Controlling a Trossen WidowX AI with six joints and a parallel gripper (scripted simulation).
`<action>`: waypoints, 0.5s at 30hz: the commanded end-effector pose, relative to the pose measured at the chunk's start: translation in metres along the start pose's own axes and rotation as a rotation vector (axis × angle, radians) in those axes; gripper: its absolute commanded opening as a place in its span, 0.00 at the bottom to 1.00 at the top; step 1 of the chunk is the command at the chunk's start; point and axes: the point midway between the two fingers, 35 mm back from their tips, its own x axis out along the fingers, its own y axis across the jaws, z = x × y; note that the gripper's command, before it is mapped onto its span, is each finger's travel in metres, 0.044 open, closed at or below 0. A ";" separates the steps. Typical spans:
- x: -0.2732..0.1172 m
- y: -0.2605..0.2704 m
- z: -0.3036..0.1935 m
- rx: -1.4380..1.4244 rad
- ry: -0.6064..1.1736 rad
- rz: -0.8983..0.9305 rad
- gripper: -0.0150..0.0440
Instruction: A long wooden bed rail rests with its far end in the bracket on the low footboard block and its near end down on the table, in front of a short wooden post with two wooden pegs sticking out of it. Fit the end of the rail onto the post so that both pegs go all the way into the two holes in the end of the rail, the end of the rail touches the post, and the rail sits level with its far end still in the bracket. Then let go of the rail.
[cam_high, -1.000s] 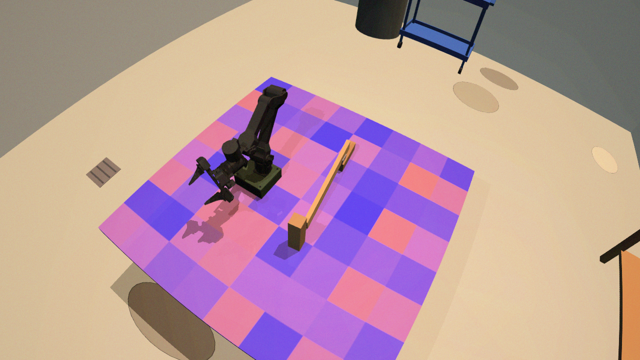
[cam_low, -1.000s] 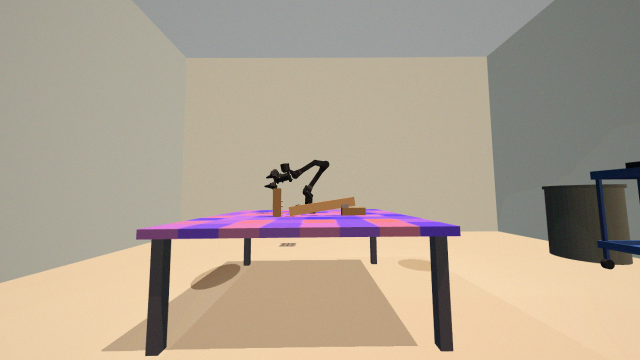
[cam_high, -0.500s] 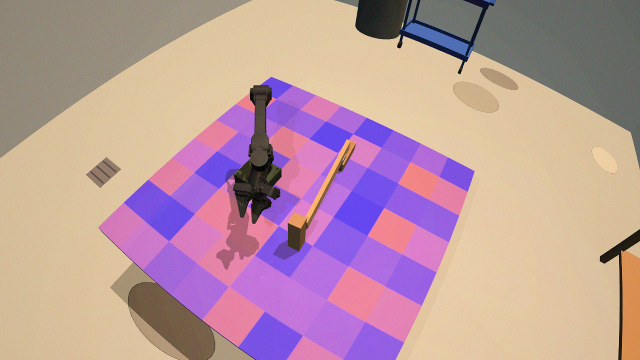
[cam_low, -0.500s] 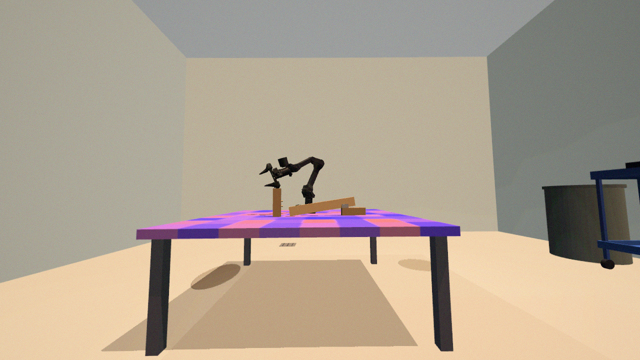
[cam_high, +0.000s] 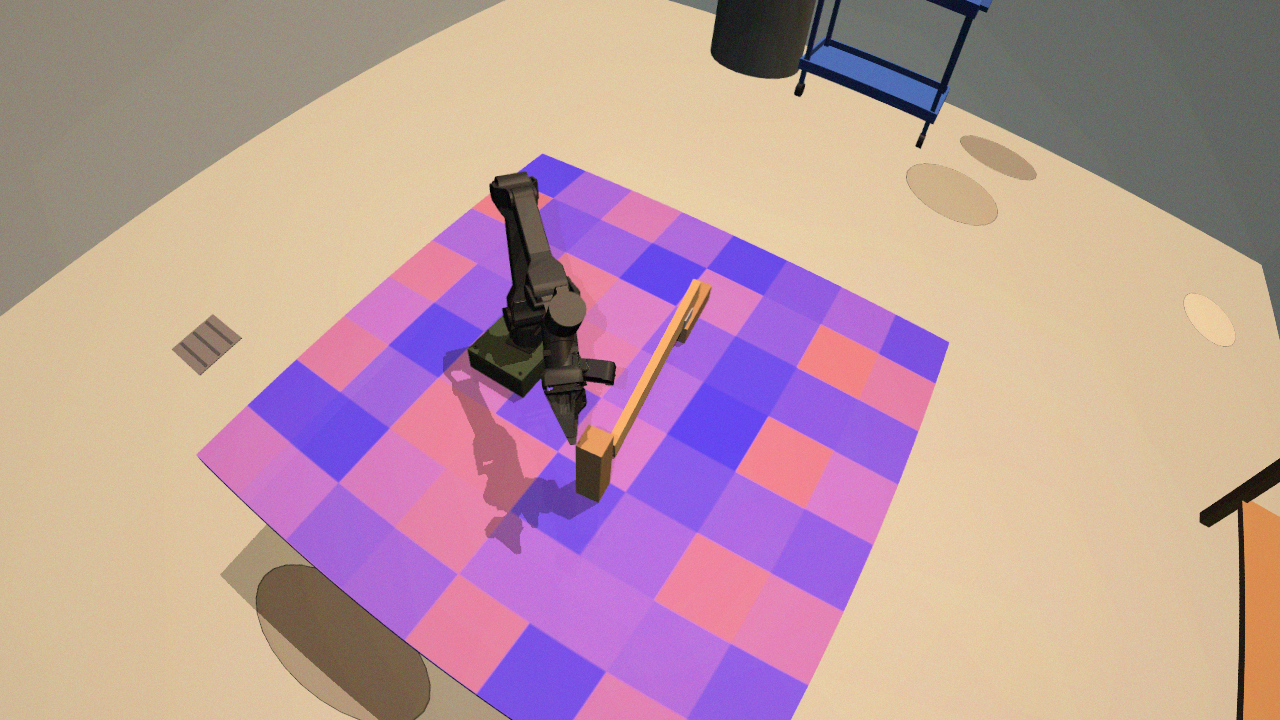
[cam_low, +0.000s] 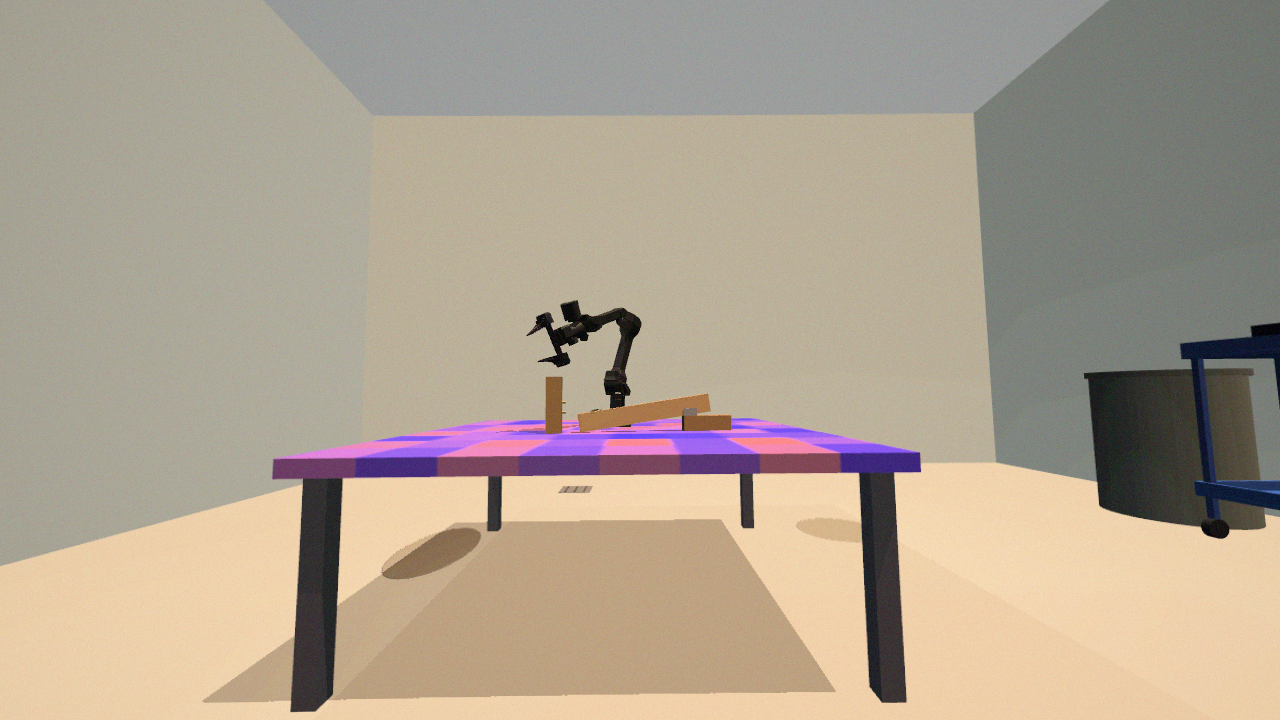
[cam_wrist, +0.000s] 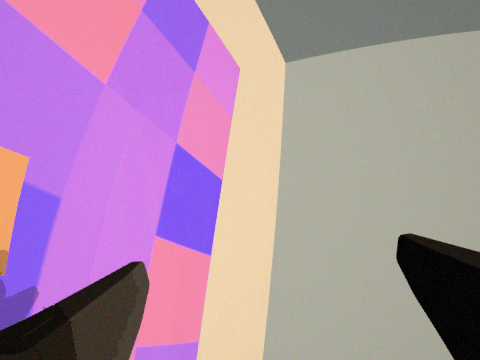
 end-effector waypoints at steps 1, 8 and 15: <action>0.002 0.010 0.033 -0.066 -0.084 0.057 1.00; -0.004 0.039 0.093 -0.188 -0.204 0.192 1.00; -0.016 0.114 0.120 -0.467 -0.302 0.510 1.00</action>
